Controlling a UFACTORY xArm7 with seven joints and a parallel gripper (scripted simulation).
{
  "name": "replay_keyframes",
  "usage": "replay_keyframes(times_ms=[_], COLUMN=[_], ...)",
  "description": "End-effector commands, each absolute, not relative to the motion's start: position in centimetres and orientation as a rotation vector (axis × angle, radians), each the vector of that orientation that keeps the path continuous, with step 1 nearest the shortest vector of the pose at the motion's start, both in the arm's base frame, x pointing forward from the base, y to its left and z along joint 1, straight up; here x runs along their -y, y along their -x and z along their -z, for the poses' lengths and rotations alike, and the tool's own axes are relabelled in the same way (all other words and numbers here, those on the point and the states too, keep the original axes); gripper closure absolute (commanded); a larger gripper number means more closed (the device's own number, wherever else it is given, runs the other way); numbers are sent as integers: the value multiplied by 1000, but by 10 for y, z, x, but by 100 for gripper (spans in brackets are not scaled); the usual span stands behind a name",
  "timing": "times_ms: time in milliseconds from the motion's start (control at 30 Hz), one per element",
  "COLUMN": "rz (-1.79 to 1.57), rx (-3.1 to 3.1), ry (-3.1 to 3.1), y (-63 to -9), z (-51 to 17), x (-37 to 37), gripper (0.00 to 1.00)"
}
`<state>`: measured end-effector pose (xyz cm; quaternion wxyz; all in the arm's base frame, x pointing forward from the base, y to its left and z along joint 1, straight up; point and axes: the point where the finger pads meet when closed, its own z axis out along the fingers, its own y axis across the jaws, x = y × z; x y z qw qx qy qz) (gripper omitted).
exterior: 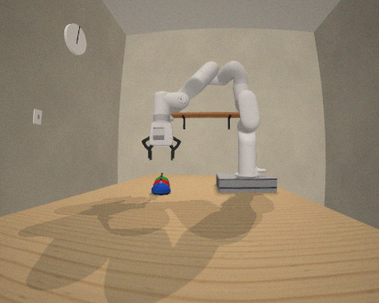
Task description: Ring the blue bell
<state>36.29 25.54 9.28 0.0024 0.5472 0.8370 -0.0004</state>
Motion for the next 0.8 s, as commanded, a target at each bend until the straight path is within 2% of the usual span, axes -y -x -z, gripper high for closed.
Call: replay_keyframes(times_ms=[0, 200, 233, 767], rz=[-10, -10, -10, -10], rx=[-2630, -2630, -2630, -2630], ry=[-1709, -1709, -1709, -1709], y=[-363, -363, -363, -363], z=[-94, -94, -94, -94], x=[-256, -256, -256, -256], gripper=[0, 0, 100, 100])
